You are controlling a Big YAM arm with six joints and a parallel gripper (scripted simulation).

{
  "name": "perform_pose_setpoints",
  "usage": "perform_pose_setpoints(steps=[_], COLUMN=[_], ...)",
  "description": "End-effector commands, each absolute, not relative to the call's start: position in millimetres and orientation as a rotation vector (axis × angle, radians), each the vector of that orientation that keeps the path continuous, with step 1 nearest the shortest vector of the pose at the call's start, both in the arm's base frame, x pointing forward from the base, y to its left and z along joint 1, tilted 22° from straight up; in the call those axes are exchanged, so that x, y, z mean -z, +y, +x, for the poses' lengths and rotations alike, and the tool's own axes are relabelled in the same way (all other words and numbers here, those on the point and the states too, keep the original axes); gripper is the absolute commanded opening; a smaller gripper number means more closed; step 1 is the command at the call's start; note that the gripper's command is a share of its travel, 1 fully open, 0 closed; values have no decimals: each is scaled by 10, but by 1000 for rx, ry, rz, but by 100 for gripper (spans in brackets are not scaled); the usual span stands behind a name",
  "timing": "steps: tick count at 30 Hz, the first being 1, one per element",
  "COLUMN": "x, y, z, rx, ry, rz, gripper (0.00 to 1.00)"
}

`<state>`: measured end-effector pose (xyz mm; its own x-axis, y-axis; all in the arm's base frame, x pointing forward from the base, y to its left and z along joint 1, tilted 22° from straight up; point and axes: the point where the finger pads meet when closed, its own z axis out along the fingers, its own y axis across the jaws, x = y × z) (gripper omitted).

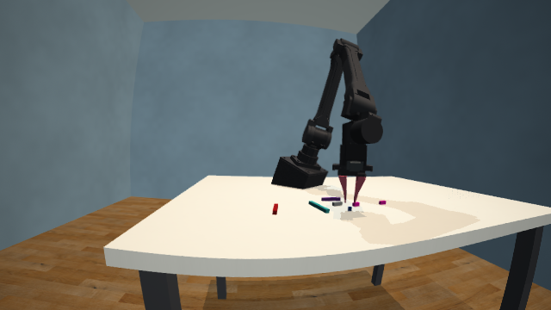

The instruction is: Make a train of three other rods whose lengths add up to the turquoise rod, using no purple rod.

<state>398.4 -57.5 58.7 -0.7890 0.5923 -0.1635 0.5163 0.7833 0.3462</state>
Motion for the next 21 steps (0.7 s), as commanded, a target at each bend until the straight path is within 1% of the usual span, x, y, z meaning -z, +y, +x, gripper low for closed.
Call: perform_pose_setpoints(steps=[1, 21], x=[-602, -581], y=[-541, -536], z=[4002, 4000], rx=[-412, -412], ry=[2698, 2705], rz=[853, 856], gripper=[23, 23])
